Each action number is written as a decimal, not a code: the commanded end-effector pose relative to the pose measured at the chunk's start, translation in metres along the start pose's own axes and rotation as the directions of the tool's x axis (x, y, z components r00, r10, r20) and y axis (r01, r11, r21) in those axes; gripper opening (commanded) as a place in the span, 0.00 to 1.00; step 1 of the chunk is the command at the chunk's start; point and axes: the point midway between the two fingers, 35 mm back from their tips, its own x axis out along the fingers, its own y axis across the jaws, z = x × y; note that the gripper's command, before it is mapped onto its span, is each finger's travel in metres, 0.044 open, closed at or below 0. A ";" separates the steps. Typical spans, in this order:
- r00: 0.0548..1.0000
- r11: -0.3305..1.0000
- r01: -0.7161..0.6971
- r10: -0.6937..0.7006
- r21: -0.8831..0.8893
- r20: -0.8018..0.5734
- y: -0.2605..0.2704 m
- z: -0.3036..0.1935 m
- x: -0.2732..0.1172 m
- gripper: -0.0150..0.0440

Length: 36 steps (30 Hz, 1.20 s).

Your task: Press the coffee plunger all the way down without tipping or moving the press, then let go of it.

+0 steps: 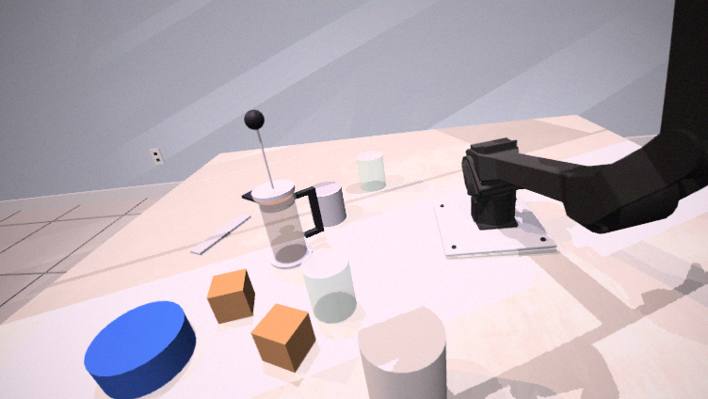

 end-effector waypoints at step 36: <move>-0.273 0.348 -0.917 -0.903 -0.195 -0.331 -0.307 -0.197 -0.059 1.00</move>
